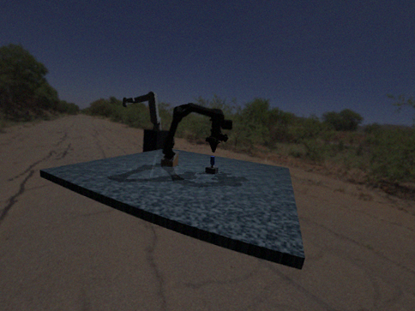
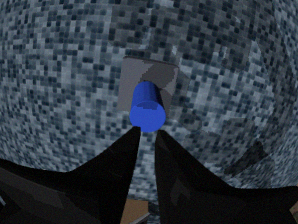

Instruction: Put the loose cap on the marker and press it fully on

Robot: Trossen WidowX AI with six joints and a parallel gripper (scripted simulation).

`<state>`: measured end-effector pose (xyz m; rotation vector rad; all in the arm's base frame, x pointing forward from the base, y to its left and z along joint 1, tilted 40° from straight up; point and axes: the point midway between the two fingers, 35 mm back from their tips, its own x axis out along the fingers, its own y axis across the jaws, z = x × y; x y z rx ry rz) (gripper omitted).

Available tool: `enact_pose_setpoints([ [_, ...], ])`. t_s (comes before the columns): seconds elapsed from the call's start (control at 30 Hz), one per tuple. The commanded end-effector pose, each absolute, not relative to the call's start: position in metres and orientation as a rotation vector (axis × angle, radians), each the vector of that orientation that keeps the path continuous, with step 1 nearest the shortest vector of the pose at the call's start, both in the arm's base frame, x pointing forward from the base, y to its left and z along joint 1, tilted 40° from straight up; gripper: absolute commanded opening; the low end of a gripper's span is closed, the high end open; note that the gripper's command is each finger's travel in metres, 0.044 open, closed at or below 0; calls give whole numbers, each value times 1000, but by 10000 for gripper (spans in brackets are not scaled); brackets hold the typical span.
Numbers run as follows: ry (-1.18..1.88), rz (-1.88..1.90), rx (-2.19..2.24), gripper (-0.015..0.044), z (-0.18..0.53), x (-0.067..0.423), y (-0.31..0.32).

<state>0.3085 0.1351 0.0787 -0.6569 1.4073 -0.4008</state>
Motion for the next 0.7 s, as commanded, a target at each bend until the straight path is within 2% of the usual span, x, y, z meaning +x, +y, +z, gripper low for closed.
enact_pose_setpoints([
  [0.0, 1410, -408, -649, 0, 79, 306, 134],
  [0.67, 1410, -408, -649, 0, 69, 308, 126],
])
